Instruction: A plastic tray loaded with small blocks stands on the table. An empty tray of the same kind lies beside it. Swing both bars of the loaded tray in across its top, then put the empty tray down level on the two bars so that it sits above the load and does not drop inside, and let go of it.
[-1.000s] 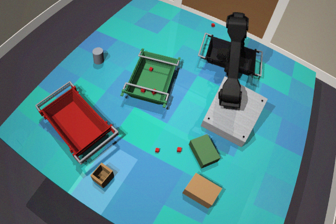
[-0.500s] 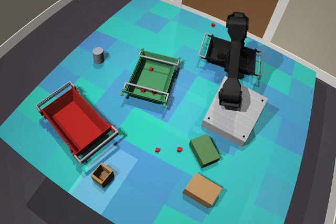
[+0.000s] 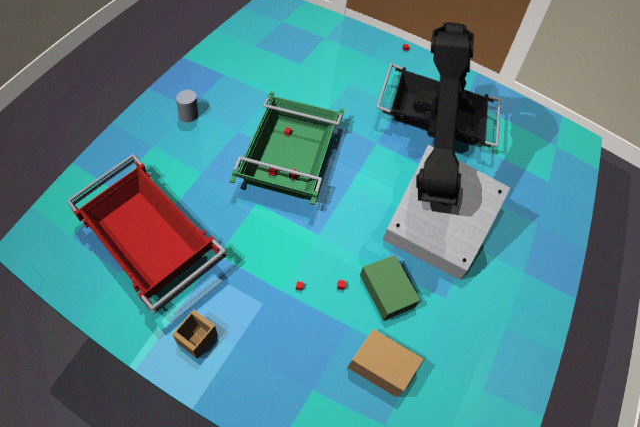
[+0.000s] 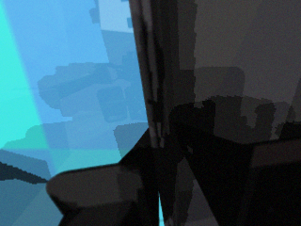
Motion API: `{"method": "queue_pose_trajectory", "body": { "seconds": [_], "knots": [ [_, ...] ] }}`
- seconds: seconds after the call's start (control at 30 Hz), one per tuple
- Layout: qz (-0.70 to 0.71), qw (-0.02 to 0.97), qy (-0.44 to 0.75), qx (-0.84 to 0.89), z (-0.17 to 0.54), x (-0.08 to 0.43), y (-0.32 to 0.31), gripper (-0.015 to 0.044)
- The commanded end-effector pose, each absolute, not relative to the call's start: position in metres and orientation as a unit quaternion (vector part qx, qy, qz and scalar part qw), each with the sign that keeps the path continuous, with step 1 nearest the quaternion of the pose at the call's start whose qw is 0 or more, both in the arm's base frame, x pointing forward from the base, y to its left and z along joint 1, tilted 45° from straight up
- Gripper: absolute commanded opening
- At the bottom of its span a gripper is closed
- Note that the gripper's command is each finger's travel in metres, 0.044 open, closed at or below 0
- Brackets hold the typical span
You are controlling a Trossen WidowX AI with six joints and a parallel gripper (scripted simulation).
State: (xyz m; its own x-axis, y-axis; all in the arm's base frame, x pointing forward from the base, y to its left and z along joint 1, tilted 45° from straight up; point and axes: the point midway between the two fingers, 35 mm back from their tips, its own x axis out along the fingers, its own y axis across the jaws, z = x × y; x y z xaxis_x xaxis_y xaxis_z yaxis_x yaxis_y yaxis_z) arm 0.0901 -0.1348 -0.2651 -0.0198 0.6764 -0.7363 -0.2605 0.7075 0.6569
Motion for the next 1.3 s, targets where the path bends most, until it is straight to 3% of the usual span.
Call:
{"method": "queue_pose_trajectory", "body": {
  "seconds": [0.0,0.33,0.73,1.27],
  "knots": [
    [0.347,0.679,0.624,0.173,-0.265,0.089,-0.131,0.0067],
    [0.347,0.679,0.624,0.173,-0.261,0.090,-0.136,0.0000],
    [0.346,0.678,0.625,0.173,-0.208,0.091,-0.186,0.0000],
    [0.346,0.678,0.625,0.172,-0.193,0.099,-0.231,0.0000]
  ]
}}
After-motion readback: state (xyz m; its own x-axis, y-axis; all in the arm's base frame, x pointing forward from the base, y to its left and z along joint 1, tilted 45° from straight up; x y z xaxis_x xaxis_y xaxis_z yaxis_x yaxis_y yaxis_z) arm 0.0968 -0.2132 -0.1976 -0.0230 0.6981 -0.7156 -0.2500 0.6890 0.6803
